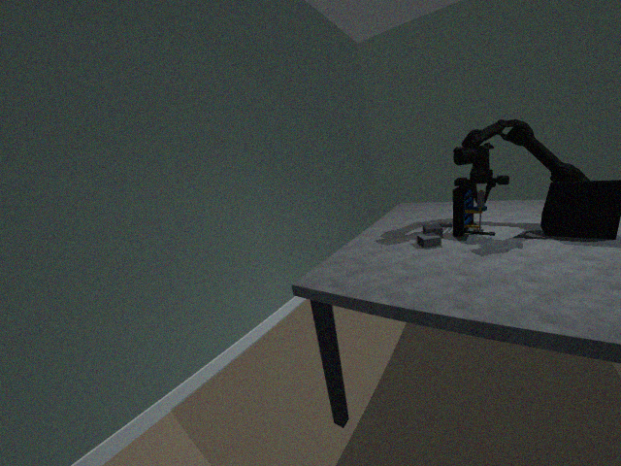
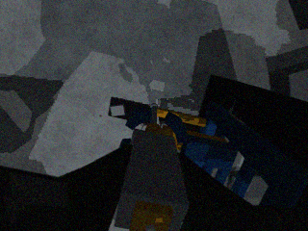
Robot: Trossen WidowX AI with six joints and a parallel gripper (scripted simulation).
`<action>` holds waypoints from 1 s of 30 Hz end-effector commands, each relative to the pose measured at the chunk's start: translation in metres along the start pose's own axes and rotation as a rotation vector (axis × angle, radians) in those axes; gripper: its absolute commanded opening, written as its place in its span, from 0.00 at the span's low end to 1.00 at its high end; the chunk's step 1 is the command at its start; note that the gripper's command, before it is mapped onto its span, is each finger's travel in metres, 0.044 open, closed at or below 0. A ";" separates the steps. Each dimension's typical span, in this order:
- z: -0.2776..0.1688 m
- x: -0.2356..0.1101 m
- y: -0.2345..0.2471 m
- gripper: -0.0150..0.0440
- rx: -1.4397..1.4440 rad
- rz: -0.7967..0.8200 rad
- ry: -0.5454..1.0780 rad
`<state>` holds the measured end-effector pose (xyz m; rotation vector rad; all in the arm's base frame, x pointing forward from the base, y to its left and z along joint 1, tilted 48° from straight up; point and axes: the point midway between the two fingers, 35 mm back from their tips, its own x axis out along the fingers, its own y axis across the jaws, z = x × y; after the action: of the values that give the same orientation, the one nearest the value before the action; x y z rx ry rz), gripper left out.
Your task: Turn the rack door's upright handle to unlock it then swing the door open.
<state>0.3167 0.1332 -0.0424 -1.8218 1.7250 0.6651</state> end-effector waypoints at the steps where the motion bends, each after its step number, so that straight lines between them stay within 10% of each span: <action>1: 0.000 0.000 0.000 0.29 -0.212 -0.001 -0.001; 13: 0.000 0.000 0.000 0.29 -0.285 -0.001 -0.001; 23: 0.000 0.000 0.000 0.74 -0.285 -0.001 -0.001; 30: 0.000 0.000 0.000 0.75 -0.062 -0.001 -0.001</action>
<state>0.3166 0.1339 -0.0427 -1.9388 1.7102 0.8423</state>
